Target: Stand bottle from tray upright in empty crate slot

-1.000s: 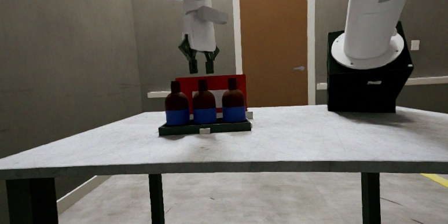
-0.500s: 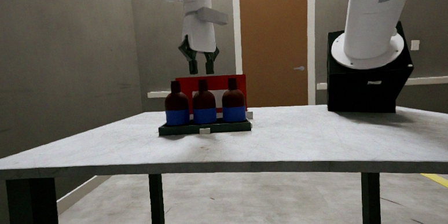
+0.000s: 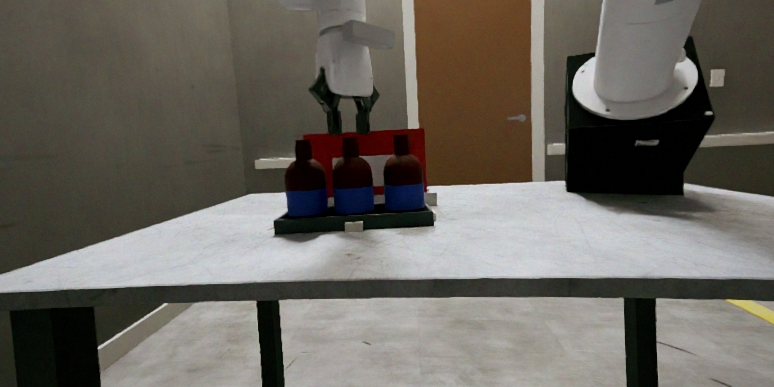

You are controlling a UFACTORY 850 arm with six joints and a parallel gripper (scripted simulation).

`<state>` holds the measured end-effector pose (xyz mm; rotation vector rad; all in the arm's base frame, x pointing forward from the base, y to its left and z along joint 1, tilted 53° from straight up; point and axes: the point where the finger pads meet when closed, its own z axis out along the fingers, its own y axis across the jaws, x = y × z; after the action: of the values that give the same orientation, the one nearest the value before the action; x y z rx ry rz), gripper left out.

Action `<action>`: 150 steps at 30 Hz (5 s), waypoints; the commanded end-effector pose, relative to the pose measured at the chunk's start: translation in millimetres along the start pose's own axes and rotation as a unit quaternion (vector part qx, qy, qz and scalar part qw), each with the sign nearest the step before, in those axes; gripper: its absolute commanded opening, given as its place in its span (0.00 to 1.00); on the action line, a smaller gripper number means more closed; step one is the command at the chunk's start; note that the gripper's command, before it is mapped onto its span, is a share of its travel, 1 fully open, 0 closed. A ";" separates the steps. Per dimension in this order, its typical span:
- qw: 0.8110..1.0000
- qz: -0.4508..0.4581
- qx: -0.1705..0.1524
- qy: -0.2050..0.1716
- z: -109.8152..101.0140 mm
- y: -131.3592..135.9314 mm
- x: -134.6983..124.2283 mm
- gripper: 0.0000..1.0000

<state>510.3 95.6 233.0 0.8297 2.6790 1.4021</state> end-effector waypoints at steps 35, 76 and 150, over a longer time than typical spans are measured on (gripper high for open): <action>1.000 0.000 0.000 -0.001 27.3 0.4 -0.5 0.65; 1.000 0.000 0.000 -0.001 27.3 0.4 -0.5 0.00; 1.000 0.000 0.000 -0.001 -11.9 -3.1 -0.7 0.00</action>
<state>506.8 86.8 236.1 0.8297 2.6789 1.4022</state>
